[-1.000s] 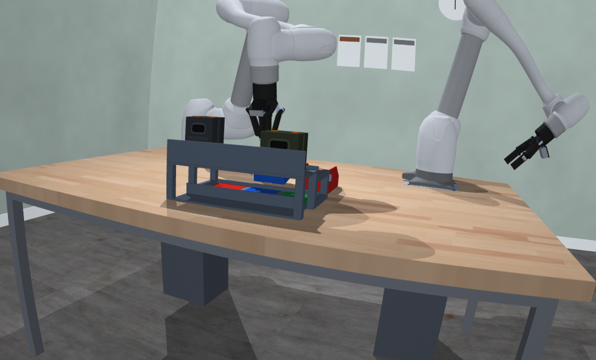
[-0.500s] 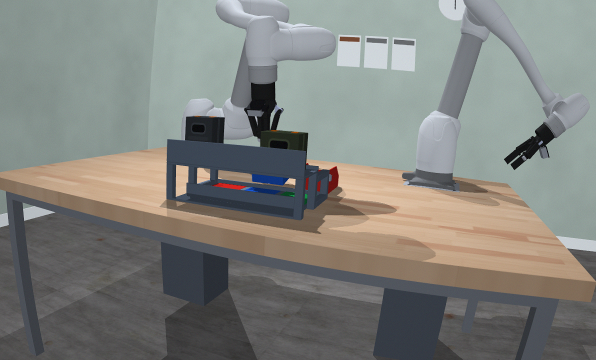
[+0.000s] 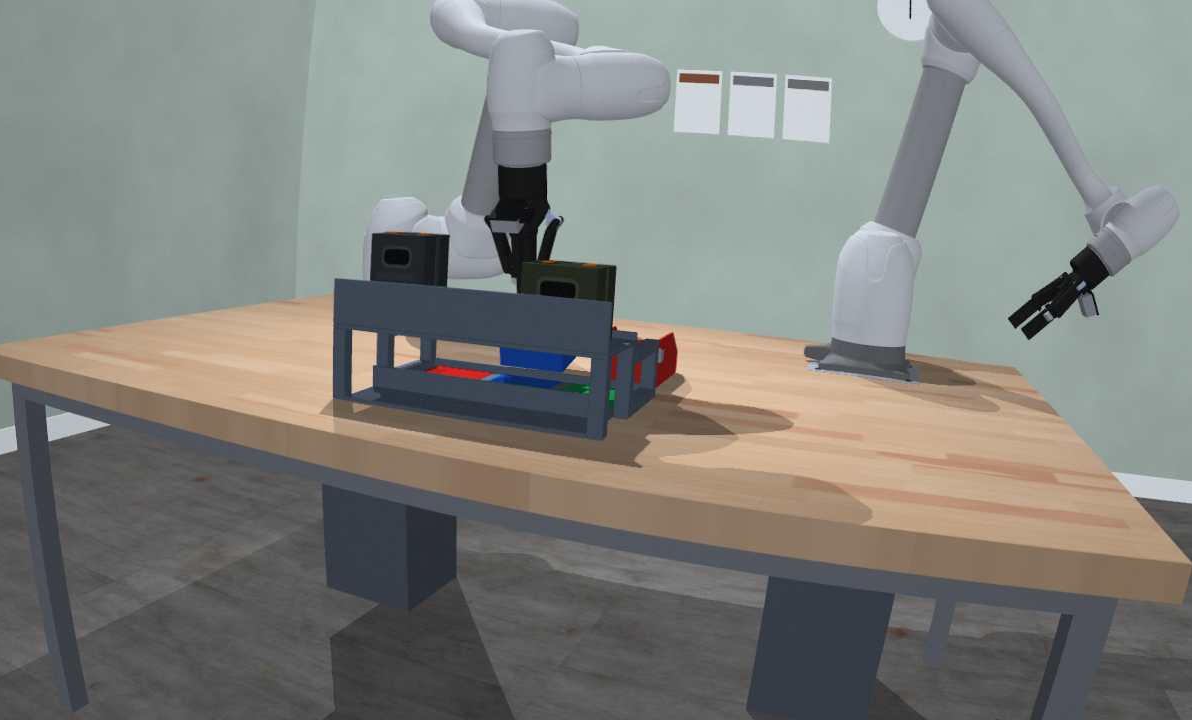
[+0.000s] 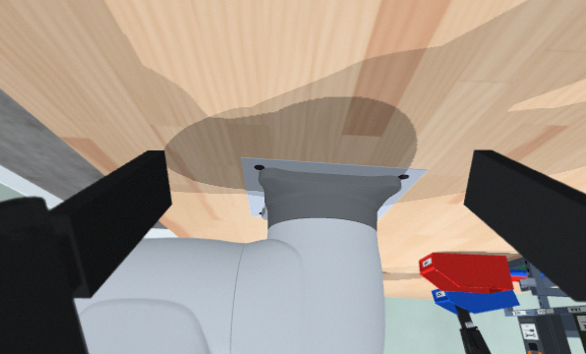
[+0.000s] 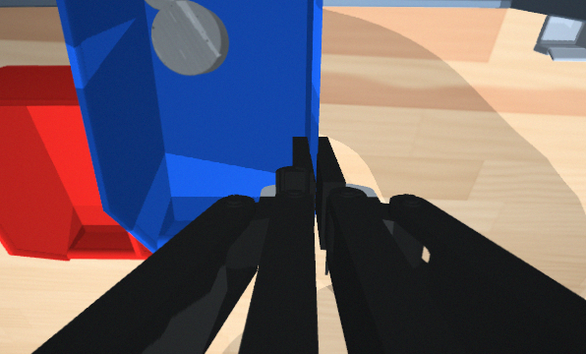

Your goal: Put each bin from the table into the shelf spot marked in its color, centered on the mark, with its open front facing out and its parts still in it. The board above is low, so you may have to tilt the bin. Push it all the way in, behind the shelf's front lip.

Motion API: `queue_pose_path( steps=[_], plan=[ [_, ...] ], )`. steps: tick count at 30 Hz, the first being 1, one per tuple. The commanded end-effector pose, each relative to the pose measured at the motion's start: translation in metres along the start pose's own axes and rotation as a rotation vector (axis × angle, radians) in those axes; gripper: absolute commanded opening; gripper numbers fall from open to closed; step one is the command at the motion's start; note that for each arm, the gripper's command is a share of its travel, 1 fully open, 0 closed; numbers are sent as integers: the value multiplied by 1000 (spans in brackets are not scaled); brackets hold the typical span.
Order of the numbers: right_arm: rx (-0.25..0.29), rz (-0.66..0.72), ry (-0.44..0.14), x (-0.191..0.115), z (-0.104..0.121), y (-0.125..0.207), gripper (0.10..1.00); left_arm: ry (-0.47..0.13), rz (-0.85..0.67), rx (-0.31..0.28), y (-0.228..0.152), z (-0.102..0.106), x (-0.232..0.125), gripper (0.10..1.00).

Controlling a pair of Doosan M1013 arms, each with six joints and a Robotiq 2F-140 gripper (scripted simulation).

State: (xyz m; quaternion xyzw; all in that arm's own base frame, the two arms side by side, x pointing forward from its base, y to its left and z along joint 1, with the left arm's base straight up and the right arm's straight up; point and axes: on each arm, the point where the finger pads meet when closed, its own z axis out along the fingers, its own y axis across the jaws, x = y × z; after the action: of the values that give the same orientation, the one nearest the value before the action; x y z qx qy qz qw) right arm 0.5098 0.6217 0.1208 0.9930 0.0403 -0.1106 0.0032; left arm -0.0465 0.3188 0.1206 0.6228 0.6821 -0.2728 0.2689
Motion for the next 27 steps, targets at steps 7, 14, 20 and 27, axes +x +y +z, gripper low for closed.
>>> queue_pose_path(
  steps=[7, 14, 20, 27],
  plan=[
    [1, 0, 1, 11, -4, 0, 99, 1, 0, 0, 0, 0, 0, 1000],
    [1, 0, 1, 17, -5, 0, 99, 1, 0, 0, 0, 0, 0, 1000],
    [1, 0, 1, 24, -6, 0, 99, 1, 0, 0, 0, 0, 0, 1000],
    [1, 0, 1, 31, -8, 0, 99, 1, 0, 0, 0, 0, 0, 1000]
  ],
)
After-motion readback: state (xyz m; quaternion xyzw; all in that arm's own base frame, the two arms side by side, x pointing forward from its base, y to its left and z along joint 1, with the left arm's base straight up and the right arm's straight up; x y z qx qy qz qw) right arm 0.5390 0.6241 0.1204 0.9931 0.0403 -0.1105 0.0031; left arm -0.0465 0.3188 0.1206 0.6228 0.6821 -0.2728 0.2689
